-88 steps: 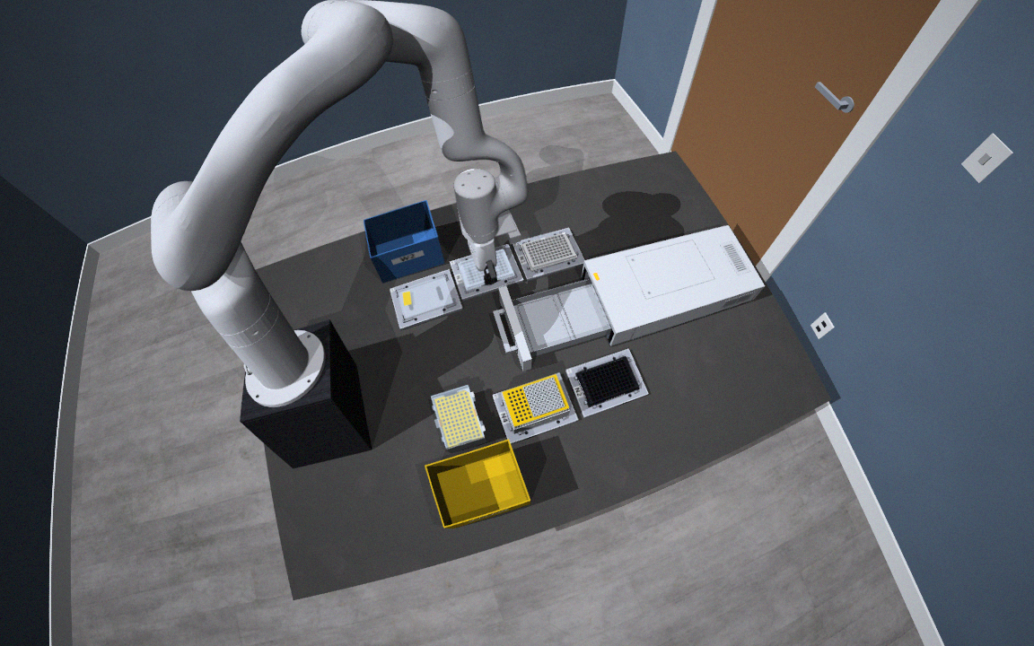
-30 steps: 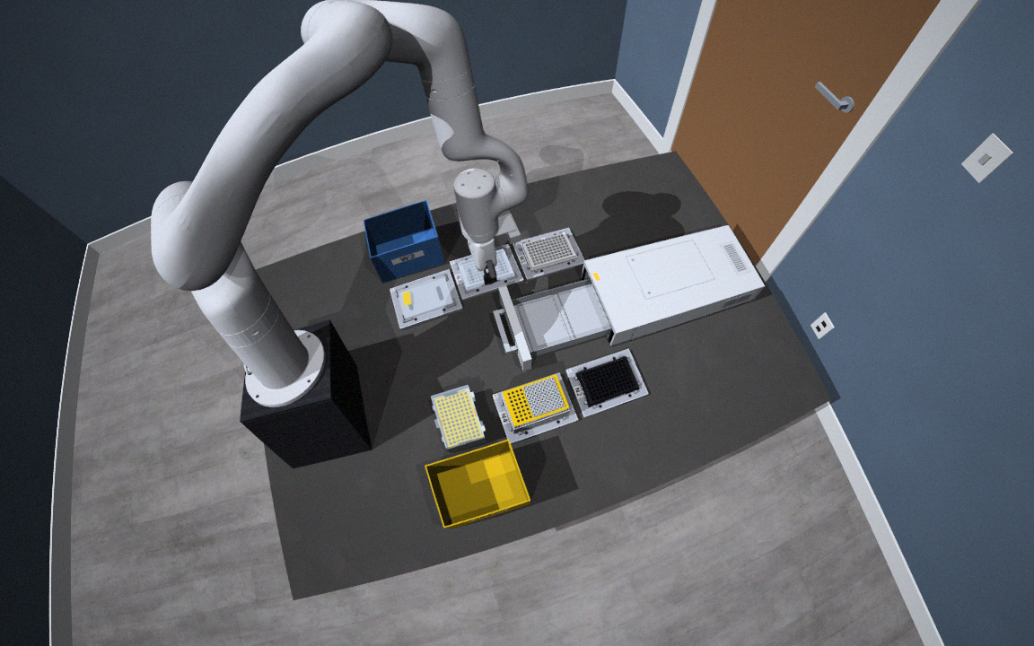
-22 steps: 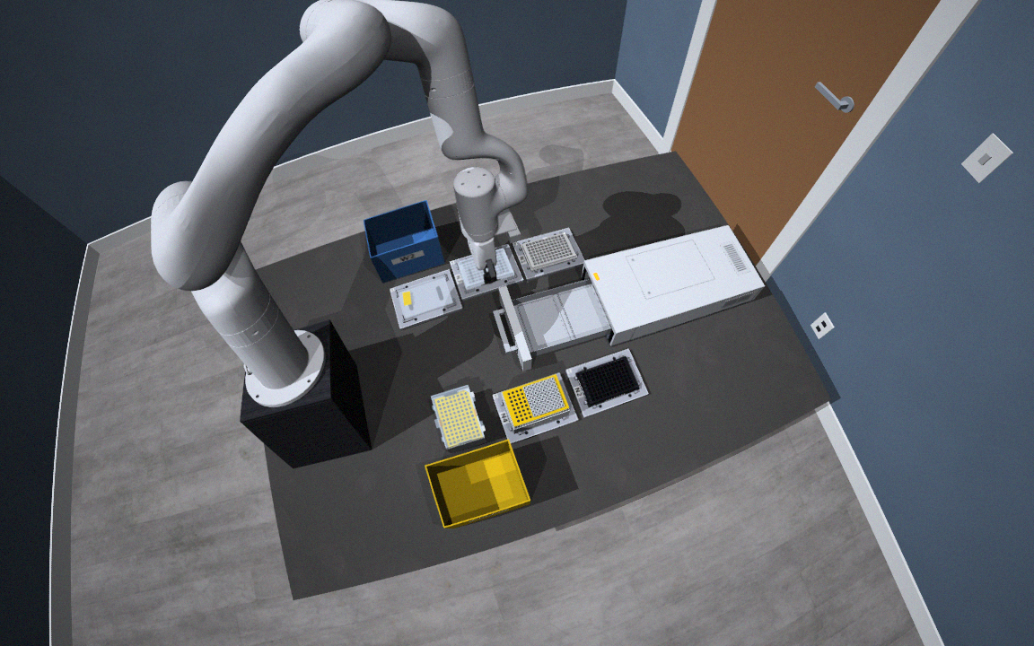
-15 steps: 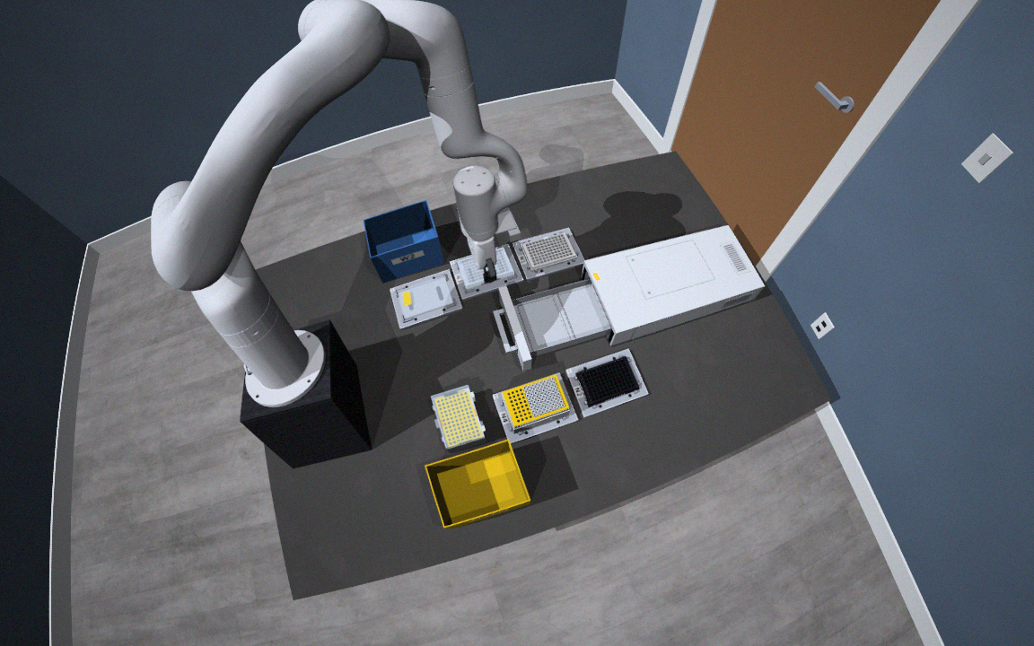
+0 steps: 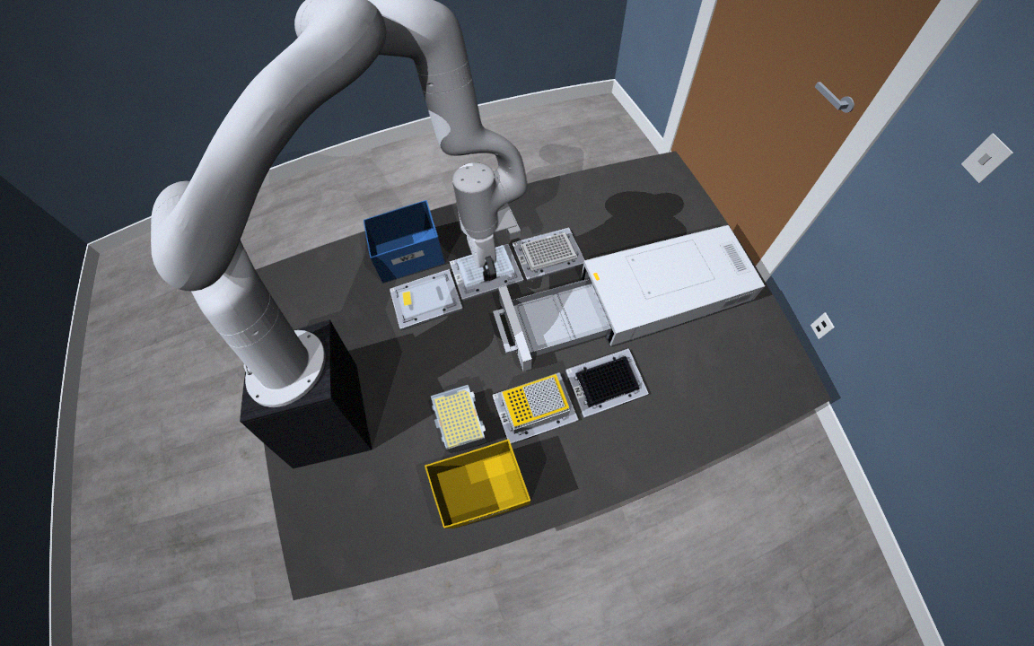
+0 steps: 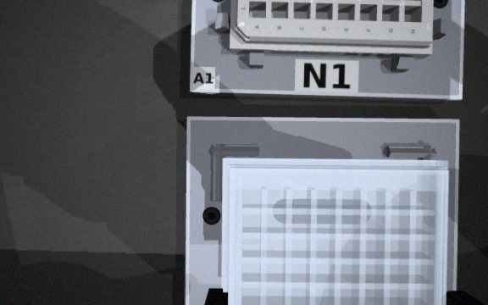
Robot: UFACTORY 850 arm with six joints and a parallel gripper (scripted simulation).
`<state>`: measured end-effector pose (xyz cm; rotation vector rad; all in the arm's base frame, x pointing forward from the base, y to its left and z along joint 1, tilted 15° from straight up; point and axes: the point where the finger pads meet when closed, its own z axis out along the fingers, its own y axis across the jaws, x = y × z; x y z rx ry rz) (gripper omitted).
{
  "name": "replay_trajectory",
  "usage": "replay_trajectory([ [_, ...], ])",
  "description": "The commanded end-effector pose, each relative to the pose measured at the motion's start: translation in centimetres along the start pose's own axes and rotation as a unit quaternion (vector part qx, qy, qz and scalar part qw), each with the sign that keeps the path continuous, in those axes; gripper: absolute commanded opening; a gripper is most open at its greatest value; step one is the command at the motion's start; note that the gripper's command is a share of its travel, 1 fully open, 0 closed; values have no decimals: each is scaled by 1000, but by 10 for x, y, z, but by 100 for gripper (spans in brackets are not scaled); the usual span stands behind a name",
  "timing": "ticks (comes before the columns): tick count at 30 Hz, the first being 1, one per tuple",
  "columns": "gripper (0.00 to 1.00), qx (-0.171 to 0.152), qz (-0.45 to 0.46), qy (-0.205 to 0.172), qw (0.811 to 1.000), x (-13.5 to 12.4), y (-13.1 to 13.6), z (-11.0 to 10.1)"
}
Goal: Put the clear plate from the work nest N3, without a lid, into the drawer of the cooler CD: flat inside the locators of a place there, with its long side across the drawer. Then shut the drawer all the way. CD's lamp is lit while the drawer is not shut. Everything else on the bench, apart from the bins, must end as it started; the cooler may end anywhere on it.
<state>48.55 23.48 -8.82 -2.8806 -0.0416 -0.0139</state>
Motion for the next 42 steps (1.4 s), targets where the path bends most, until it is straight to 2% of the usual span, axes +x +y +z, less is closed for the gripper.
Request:
replay_trajectory([
  [1, 0, 0, 0, 1, 1000, 1, 0, -3],
  [11, 0, 0, 0, 1, 1000, 1, 0, -5],
  [42, 0, 0, 0, 1, 1000, 1, 0, -53],
])
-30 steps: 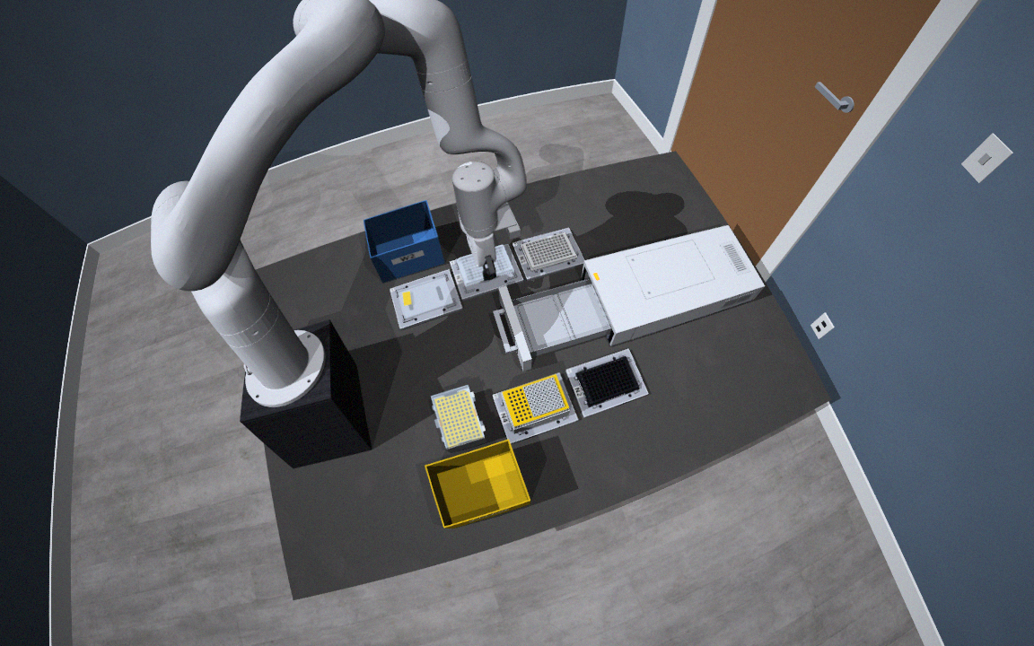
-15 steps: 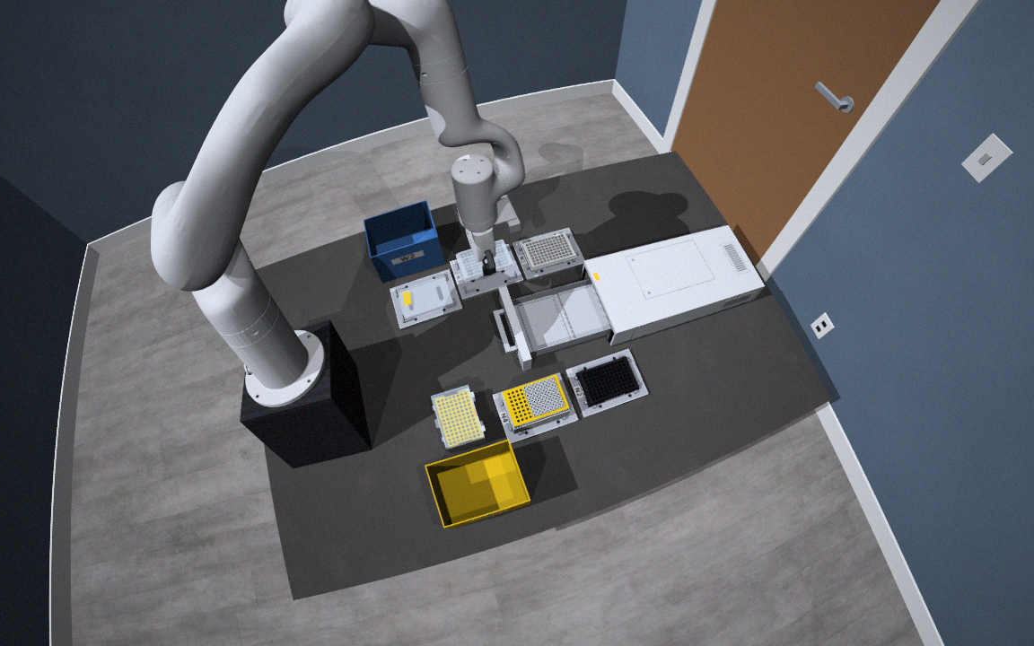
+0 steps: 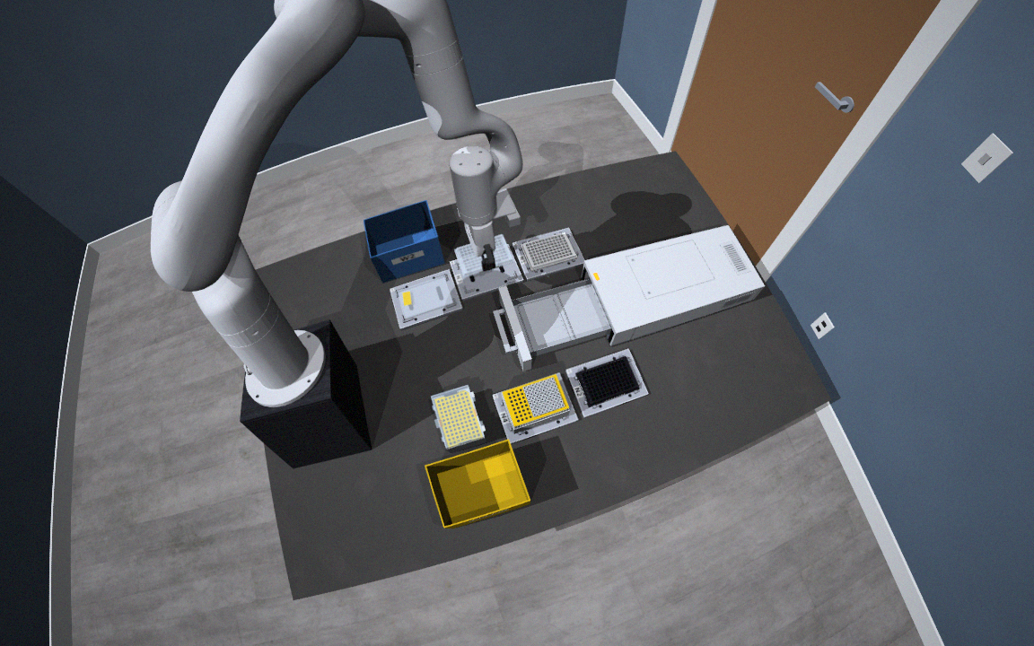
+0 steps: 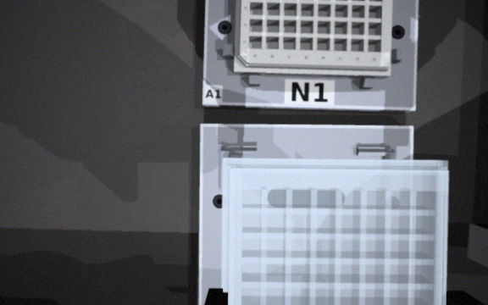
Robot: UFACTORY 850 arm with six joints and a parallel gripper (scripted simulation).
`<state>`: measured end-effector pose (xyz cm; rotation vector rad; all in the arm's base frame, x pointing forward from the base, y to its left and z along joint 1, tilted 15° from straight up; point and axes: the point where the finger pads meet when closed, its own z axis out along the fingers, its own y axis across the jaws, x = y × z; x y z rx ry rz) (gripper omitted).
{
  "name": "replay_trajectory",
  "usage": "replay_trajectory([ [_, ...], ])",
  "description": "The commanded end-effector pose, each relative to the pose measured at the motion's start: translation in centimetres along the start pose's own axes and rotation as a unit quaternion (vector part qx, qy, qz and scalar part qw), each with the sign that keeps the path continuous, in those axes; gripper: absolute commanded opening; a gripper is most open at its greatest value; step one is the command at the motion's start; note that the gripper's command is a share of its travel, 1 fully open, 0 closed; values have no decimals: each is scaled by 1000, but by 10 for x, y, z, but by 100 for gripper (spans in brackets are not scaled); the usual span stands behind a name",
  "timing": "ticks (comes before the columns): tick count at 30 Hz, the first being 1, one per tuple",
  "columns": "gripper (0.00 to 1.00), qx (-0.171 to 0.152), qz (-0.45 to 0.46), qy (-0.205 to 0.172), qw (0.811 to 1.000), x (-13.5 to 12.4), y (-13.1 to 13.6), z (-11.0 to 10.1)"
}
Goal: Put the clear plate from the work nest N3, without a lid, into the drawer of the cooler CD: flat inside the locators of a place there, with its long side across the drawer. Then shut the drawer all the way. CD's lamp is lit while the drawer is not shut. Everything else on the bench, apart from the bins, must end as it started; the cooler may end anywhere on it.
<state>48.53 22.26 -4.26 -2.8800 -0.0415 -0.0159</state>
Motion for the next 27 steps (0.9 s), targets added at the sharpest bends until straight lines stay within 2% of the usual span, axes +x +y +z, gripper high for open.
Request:
replay_trajectory([
  [1, 0, 0, 0, 0, 1000, 1, 0, -6],
  [27, 0, 0, 0, 0, 1000, 1, 0, -44],
])
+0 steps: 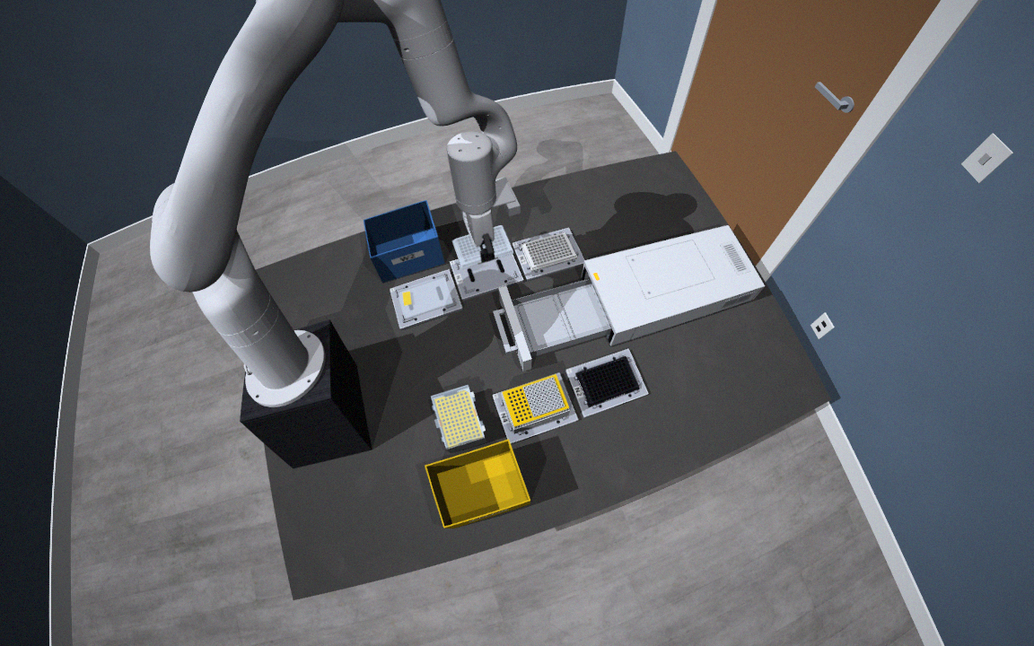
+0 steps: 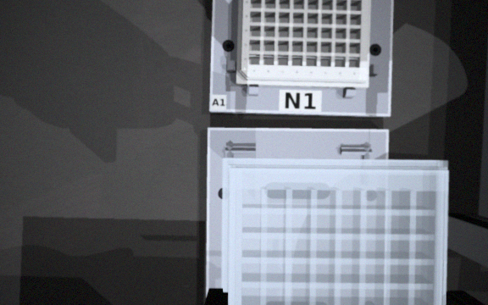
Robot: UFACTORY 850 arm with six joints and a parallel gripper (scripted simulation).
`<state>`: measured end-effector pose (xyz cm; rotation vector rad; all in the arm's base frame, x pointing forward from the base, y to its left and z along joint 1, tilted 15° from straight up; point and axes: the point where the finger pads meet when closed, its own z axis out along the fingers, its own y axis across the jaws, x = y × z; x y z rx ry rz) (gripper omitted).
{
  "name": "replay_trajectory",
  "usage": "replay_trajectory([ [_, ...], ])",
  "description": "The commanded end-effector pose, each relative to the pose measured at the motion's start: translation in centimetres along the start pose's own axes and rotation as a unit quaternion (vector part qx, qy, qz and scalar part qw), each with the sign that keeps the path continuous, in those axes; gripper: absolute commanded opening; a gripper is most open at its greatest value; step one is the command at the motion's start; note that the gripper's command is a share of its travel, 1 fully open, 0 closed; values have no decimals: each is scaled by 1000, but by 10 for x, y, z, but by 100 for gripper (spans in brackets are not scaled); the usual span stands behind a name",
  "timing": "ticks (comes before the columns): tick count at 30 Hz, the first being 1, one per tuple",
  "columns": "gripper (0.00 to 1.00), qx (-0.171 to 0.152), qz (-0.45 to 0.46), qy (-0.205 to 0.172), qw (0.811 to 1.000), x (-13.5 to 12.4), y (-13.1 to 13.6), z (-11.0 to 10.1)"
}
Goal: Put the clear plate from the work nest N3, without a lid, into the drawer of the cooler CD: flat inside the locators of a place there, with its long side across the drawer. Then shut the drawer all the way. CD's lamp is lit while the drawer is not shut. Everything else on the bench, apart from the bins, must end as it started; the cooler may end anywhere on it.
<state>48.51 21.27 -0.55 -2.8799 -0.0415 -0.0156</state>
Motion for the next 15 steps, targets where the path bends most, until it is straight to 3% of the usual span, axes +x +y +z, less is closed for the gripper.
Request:
replay_trajectory([
  [1, 0, 0, 0, 0, 1000, 1, 0, -7],
  [15, 0, 0, 0, 0, 1000, 1, 0, -27],
])
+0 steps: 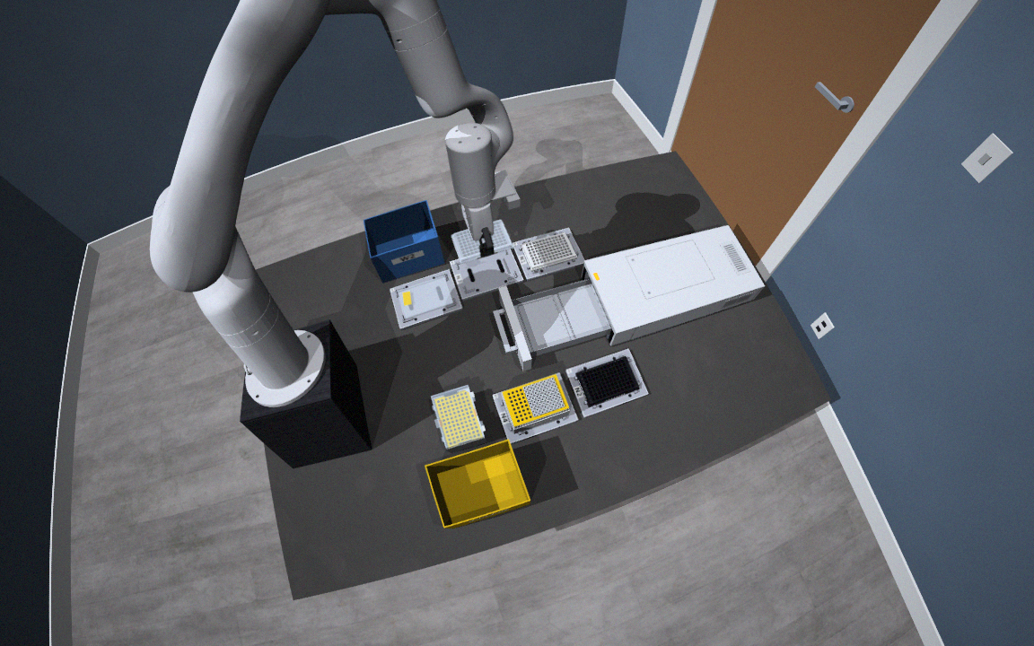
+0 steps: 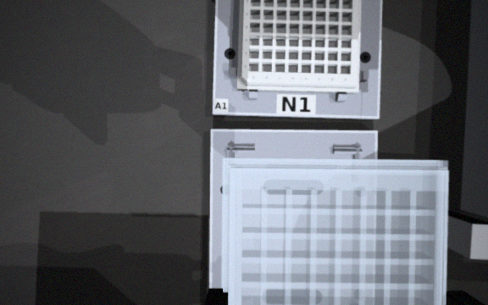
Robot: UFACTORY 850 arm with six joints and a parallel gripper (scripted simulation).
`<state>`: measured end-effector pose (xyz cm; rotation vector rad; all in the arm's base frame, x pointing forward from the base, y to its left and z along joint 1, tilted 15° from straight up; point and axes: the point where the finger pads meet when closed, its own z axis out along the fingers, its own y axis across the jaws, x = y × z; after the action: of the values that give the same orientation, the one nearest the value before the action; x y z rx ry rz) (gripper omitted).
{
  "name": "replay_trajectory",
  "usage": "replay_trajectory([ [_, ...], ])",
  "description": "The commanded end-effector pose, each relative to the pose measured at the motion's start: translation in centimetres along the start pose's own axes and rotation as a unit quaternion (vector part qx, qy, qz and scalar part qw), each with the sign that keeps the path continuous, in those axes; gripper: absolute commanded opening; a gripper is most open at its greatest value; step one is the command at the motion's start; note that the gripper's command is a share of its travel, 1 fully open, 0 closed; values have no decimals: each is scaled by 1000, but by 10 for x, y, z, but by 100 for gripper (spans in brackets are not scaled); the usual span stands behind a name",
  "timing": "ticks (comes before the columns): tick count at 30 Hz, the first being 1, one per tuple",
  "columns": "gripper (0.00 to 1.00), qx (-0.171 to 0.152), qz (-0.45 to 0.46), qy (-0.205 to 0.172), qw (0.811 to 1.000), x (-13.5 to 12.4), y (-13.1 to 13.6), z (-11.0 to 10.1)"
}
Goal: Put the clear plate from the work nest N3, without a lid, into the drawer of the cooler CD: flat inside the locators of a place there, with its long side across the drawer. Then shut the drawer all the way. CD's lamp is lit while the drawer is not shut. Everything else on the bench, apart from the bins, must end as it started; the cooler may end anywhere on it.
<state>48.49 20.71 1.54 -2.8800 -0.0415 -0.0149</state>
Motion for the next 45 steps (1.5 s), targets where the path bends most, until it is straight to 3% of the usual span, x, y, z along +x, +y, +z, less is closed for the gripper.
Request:
replay_trajectory([
  [1, 0, 0, 0, 0, 1000, 1, 0, -5],
  [11, 0, 0, -17, 0, 1000, 2, 2, -5],
  [18, 0, 0, -133, 0, 991, 10, 19, -5],
  [26, 0, 0, -264, 0, 965, 18, 39, -5],
  [28, 0, 0, -264, 0, 965, 18, 39, -5],
  [35, 0, 0, -374, 0, 927, 25, 56, -6],
  [43, 0, 0, -494, 0, 869, 34, 76, -5],
  [45, 0, 0, -494, 0, 869, 34, 76, -5],
])
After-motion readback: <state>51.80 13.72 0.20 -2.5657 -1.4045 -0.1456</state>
